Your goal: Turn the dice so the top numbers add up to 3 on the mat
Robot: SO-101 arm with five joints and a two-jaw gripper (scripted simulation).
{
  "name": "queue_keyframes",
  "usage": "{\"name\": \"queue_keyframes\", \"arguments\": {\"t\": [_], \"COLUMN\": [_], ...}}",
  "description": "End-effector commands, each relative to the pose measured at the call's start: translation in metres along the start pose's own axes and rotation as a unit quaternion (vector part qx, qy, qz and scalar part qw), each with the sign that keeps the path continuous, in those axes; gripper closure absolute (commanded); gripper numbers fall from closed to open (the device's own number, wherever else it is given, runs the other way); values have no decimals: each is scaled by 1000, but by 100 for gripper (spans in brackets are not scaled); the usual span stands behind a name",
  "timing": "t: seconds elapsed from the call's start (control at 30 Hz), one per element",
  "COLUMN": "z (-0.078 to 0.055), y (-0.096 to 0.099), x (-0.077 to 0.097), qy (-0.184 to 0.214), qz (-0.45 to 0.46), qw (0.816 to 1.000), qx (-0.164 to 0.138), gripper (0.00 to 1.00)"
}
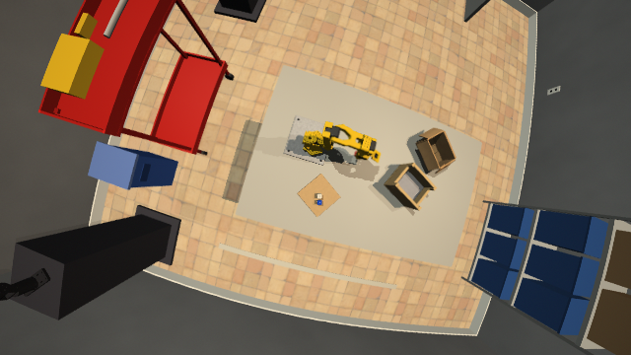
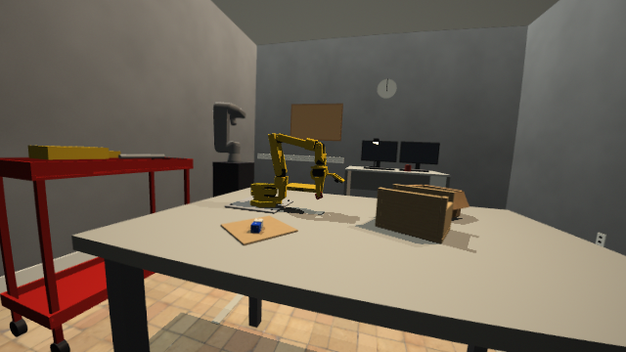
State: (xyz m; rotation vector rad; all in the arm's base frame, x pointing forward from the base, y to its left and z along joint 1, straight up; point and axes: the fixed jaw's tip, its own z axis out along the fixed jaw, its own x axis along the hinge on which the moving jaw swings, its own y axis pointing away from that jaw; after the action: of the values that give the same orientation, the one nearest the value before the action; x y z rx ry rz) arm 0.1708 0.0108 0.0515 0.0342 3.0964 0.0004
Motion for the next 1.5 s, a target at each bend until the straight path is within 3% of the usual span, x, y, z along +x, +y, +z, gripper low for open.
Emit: {"name": "queue_keyframes", "arguments": {"t": [0.0,0.43,0.93,1.47], "z": [0,-1,0,2], "y": [-3,-12,-14,-24], "x": [-7,-22,-27,-49], "qy": [-47,-161,-189,-330], "qz": [9,24,27,44], "qw": [999,987,982,943], "qx": [-1,1,3,13], "gripper": [100,100,100,100]}}
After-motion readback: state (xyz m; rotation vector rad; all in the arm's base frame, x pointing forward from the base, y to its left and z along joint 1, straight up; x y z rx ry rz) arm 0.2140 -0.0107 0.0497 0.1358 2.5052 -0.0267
